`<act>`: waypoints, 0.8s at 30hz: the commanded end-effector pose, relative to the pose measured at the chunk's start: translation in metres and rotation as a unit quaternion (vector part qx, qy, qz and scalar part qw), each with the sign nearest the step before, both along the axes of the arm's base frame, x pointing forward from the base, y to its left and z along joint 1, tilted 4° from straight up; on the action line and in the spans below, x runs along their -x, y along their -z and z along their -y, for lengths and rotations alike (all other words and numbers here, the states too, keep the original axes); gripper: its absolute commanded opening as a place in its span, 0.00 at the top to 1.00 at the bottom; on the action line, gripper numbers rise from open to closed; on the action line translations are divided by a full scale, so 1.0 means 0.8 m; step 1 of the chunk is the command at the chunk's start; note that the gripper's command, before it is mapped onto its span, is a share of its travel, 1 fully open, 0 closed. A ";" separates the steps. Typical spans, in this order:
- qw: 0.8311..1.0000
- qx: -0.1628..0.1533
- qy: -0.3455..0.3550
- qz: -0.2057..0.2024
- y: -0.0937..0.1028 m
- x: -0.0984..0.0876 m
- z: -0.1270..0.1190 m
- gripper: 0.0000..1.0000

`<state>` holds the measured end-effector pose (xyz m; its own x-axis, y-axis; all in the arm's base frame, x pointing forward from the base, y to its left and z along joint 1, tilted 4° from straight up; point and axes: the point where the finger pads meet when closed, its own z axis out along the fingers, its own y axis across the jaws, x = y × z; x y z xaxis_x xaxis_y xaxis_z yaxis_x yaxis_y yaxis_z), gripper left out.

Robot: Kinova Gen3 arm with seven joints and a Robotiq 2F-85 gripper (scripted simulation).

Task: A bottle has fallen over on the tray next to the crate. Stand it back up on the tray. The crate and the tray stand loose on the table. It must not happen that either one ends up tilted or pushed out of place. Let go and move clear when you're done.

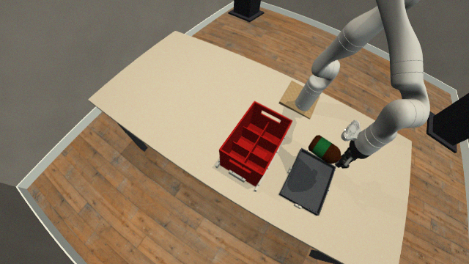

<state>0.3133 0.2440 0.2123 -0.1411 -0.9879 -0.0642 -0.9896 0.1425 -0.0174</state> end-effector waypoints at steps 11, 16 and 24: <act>1.000 -0.001 0.000 0.001 -0.001 0.000 0.000 1.00; 1.000 -0.001 0.005 0.000 -0.001 0.000 0.000 1.00; 0.999 -0.002 0.049 -0.002 -0.001 0.000 0.000 1.00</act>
<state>0.3138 0.2434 0.2122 -0.2264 -0.9718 -0.0658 -0.9737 0.2277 -0.0113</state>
